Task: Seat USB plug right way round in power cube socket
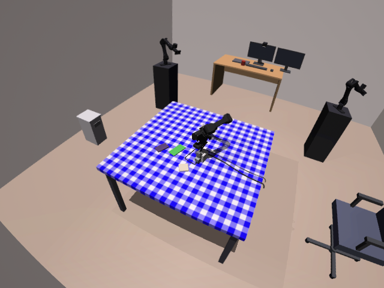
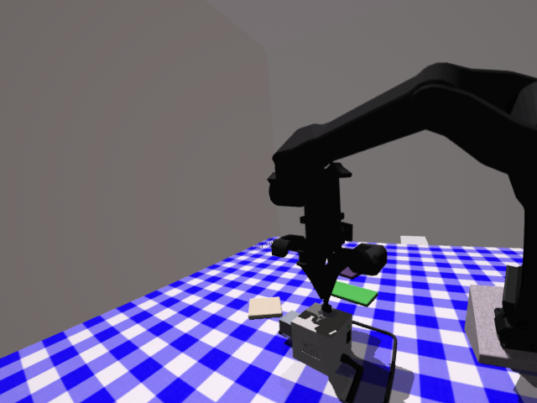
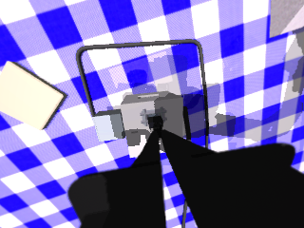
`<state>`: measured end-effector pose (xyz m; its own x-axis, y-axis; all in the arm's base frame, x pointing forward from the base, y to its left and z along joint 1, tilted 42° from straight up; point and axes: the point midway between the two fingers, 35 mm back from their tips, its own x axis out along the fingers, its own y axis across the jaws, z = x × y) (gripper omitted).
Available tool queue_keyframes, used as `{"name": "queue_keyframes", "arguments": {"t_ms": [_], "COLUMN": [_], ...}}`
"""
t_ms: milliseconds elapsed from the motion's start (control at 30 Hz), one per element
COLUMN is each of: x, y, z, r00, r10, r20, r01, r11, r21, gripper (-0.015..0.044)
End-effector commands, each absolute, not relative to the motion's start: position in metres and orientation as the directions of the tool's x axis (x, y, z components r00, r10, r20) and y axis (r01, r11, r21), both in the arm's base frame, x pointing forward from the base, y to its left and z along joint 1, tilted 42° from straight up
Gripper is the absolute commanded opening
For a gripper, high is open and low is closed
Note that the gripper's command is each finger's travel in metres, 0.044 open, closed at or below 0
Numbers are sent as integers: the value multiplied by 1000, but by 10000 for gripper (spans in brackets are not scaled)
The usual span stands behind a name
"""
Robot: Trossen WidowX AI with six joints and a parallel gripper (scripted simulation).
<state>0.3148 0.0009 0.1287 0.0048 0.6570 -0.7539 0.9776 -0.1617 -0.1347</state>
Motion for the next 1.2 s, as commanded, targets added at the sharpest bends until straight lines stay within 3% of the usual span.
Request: {"name": "queue_keyframes", "arguments": {"t_ms": [0, 1167], "x": [315, 315], "y": [2, 5], "z": [129, 125], "r00": [7, 7], "r10": [660, 660], "r20": [-751, -751], "r01": [977, 977], "r11": [-165, -165], "r21": [-135, -135], "gripper": [0, 0]}}
